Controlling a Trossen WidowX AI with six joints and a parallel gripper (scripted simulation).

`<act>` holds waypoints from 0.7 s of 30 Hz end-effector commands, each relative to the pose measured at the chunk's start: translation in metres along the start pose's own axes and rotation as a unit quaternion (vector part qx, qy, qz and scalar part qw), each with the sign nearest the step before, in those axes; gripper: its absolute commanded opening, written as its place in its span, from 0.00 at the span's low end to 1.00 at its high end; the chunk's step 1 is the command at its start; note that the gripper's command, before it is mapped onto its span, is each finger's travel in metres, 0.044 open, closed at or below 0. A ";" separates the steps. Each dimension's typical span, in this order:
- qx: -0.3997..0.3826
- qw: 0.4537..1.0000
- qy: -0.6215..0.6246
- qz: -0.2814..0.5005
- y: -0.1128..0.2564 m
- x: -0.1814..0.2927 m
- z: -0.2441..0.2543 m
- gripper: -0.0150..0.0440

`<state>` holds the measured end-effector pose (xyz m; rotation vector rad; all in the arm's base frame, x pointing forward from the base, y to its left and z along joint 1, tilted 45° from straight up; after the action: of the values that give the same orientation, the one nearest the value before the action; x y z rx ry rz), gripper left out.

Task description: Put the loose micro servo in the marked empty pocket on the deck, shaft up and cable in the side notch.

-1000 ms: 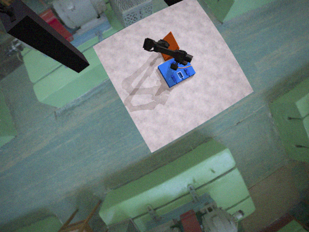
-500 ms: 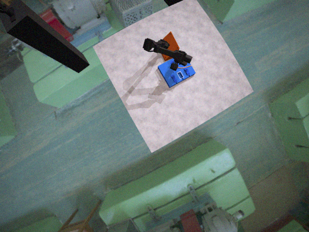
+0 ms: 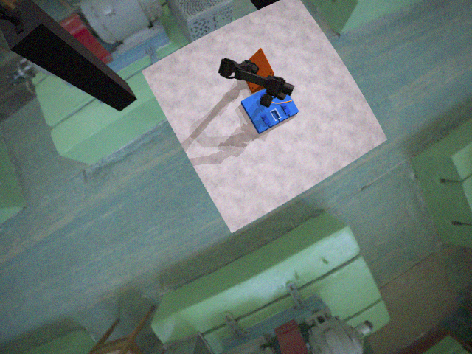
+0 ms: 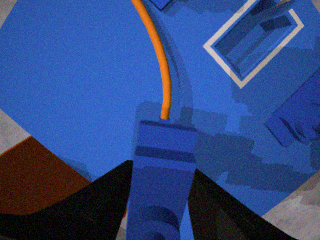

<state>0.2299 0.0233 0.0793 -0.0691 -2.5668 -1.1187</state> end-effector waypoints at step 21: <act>-0.002 1.000 -0.003 -0.007 0.021 -0.009 -0.003 0.25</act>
<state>0.2398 0.0330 0.0950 -0.0686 -2.5721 -1.1327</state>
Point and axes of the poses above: the point midway between the two fingers, 35 mm back from their tips, its own y axis back along the fingers, its own z axis across the jaws, x = y × z, the point moved 6 cm from there along y, back along the fingers, and after that the axes turned 12 degrees about -y, right-handed, at the moved point
